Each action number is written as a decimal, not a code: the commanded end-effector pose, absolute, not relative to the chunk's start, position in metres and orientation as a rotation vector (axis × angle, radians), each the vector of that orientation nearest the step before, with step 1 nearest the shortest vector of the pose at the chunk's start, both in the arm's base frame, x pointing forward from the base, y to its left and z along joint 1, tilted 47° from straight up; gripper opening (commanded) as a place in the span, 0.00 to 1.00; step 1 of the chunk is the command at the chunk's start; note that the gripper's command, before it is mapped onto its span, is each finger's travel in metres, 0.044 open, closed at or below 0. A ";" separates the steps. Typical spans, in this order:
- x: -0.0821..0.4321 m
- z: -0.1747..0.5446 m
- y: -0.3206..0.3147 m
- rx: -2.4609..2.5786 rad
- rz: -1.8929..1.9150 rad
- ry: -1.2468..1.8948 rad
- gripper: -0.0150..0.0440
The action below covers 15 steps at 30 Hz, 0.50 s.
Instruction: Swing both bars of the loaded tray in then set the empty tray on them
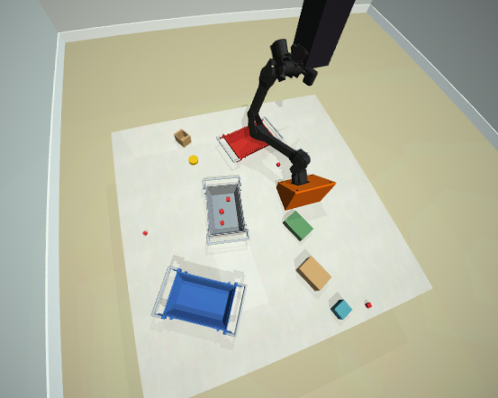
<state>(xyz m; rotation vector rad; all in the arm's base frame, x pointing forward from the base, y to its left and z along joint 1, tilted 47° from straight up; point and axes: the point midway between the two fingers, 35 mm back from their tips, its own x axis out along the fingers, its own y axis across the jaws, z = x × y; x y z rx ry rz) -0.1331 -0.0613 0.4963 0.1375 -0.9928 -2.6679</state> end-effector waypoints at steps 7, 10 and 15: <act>-0.133 0.496 -0.061 0.138 -2.668 -0.993 0.62; -0.143 0.495 -0.038 0.110 -2.744 -1.059 0.49; -0.161 0.486 0.045 0.013 -2.991 -1.292 0.40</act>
